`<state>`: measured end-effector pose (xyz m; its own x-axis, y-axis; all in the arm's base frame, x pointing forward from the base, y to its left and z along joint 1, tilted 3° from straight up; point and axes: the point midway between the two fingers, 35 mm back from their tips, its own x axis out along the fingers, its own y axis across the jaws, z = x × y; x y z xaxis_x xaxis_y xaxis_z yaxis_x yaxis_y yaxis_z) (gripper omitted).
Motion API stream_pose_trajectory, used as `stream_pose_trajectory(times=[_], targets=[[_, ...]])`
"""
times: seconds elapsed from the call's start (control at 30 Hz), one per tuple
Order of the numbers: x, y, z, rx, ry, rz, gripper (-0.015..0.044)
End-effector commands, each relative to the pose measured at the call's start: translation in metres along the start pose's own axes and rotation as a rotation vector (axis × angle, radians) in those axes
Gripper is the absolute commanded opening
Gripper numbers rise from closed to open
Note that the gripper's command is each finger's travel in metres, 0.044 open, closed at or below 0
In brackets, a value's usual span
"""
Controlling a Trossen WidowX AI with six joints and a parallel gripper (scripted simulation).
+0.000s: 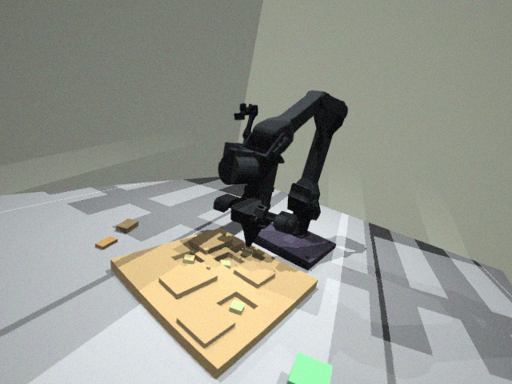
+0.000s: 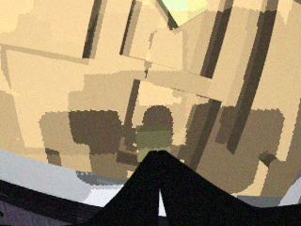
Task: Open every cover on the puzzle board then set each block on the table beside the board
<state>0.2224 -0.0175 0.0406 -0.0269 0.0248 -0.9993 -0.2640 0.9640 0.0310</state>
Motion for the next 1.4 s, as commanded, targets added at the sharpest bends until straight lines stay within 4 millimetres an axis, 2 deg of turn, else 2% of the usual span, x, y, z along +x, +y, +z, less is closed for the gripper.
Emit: stream_pose_trajectory(times=[0.0,0.27,0.97,1.37], targets=[[0.004,0.001,0.000,-0.005,0.000,0.005,0.0000],[0.011,0.000,-0.001,-0.005,0.000,0.005,0.0000],[0.012,0.001,0.000,-0.005,0.000,0.005,0.0000],[0.015,-0.008,0.008,-0.004,-0.001,0.005,0.0000]])
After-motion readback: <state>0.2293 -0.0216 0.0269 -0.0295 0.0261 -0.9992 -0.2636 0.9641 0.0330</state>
